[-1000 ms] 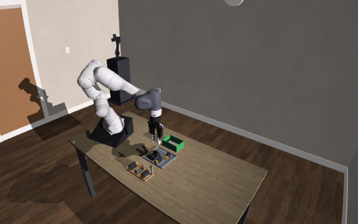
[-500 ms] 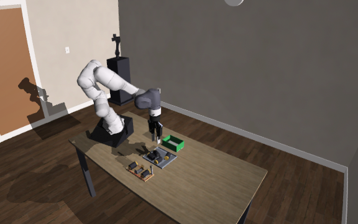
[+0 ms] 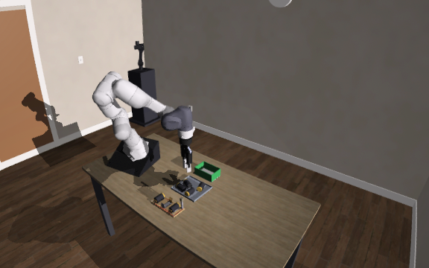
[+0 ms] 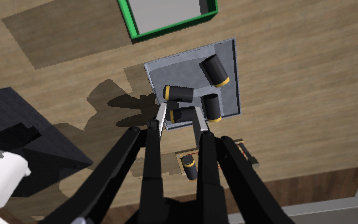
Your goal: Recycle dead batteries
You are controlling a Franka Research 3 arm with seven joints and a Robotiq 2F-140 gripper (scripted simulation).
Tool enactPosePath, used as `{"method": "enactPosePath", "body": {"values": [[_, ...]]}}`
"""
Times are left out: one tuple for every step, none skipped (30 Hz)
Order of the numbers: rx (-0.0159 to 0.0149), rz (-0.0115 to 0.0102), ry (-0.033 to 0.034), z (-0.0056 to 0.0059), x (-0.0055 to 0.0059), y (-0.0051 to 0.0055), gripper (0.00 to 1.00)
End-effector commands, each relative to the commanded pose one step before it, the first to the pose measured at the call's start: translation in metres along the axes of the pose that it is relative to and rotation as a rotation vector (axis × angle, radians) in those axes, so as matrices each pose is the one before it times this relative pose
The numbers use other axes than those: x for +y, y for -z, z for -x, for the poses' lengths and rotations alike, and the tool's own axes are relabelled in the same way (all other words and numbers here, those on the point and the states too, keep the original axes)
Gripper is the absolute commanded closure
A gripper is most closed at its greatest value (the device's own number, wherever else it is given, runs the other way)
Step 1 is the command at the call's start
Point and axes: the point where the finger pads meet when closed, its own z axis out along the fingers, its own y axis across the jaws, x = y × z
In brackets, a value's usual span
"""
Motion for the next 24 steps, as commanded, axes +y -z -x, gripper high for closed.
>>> {"method": "enactPosePath", "body": {"values": [[-0.00434, 0.00006, -0.44735, 0.00178, -0.00064, -0.00058, 0.71], [0.0, 0.0, -0.06918, 0.0, 0.0, 0.0, 0.71], [0.0, 0.0, -0.0696, 0.0, 0.0, 0.0, 0.71], [0.0, 0.0, -0.0696, 0.0, 0.0, 0.0, 0.71], [0.0, 0.0, -0.06918, 0.0, 0.0, 0.0, 0.71], [0.0, 0.0, -0.06837, 0.0, 0.0, 0.0, 0.71], [0.0, 0.0, -0.06715, 0.0, 0.0, 0.0, 0.71], [0.0, 0.0, -0.06554, 0.0, 0.0, 0.0, 0.71], [0.0, 0.0, 0.0, 0.0, 0.0, 0.0, 0.71], [0.0, 0.0, 0.0, 0.0, 0.0, 0.0, 0.71], [0.0, 0.0, -0.06355, 0.0, 0.0, 0.0, 0.71], [0.0, 0.0, -0.06121, 0.0, 0.0, 0.0, 0.71], [0.0, 0.0, -0.05854, 0.0, 0.0, 0.0, 0.71], [0.0, 0.0, -0.05556, 0.0, 0.0, 0.0, 0.71], [0.0, 0.0, -0.05229, 0.0, 0.0, 0.0, 0.71], [0.0, 0.0, -0.04879, 0.0, 0.0, 0.0, 0.71], [0.0, 0.0, -0.04507, 0.0, 0.0, 0.0, 0.71], [0.0, 0.0, -0.04118, 0.0, 0.0, 0.0, 0.71], [0.0, 0.0, -0.03716, 0.0, 0.0, 0.0, 0.71], [0.0, 0.0, -0.03307, 0.0, 0.0, 0.0, 0.71], [0.0, 0.0, -0.02895, 0.0, 0.0, 0.0, 0.71], [0.0, 0.0, -0.02485, 0.0, 0.0, 0.0, 0.71], [0.0, 0.0, -0.02085, 0.0, 0.0, 0.0, 0.71], [0.0, 0.0, -0.01699, 0.0, 0.0, 0.0, 0.71]]}}
